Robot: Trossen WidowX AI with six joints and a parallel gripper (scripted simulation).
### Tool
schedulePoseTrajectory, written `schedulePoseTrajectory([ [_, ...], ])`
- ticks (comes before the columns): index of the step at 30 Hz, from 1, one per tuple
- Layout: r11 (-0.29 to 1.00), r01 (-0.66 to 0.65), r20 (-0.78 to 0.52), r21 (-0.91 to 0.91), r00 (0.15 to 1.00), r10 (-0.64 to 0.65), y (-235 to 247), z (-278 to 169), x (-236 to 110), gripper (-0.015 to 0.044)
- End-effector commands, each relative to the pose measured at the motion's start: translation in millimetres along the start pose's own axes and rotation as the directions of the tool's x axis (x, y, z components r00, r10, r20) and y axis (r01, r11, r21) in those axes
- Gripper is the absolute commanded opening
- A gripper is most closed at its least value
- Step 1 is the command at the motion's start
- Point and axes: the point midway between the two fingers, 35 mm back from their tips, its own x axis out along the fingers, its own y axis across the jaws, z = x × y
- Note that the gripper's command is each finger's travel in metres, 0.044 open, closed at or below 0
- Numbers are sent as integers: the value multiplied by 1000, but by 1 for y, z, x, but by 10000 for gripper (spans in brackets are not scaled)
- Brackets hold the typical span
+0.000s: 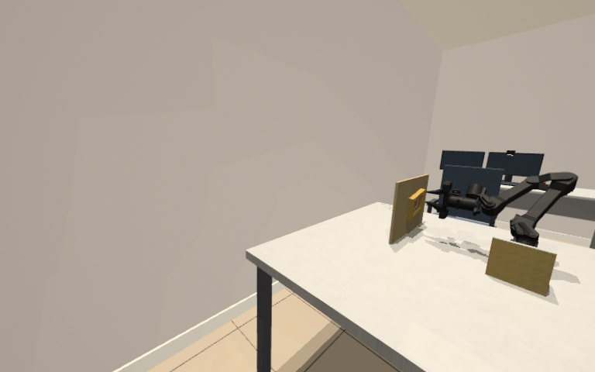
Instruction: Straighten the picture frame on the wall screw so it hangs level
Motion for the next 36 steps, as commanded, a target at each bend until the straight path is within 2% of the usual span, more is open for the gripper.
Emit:
schedulePoseTrajectory([
  [1,1000,2,2,-3,1000,-2,0,0,1,260],
  [36,1000,1,4,-3,1000,-1,0,1,41,260],
])
